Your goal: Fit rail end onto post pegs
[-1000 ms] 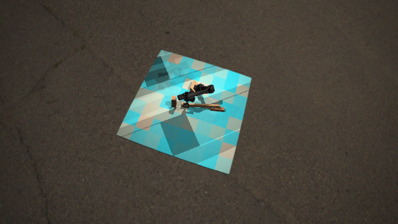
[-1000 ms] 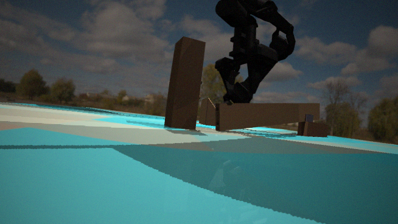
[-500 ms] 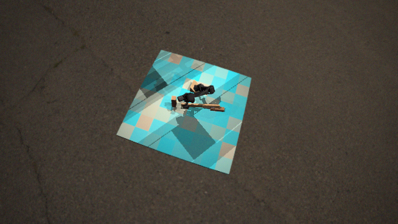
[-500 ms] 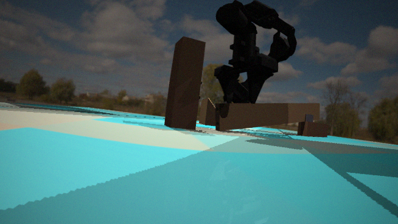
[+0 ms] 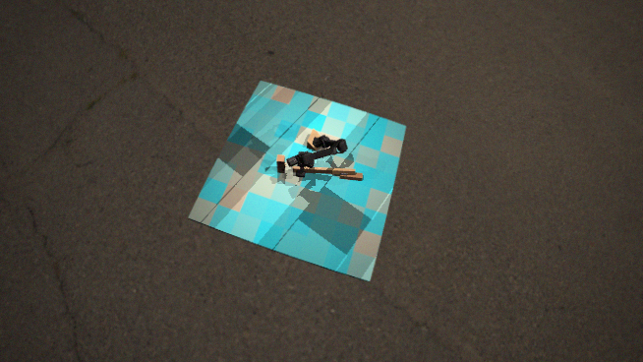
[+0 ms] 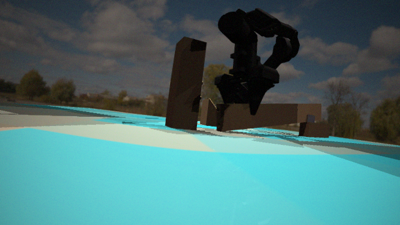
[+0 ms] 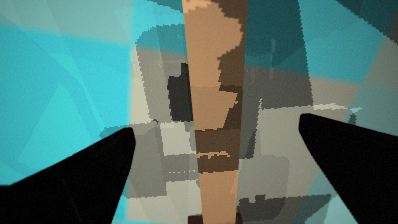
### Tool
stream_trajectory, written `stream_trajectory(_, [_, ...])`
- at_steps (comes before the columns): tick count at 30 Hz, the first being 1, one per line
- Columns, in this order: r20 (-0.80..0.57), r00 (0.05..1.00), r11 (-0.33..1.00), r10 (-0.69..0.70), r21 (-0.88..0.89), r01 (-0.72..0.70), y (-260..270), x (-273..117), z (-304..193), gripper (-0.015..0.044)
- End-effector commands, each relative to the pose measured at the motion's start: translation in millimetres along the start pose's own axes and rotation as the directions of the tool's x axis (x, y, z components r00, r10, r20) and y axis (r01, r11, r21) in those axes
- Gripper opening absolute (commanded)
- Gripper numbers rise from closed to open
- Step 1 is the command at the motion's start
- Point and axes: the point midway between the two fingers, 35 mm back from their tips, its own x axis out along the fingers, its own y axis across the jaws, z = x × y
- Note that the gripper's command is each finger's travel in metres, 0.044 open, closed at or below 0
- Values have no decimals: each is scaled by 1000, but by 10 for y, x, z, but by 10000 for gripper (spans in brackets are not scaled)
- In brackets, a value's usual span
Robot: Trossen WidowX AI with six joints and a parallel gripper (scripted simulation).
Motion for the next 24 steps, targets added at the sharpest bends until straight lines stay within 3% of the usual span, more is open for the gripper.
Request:
stream_trajectory(1, [4,1000,1000,-1,6,1,6,65,7,440])
stream_trajectory(14, [6,1000,1000,-2,6,2,18,243,24,440])
stream_trajectory(24, [6,1000,1000,-2,6,2,18,243,24,177])
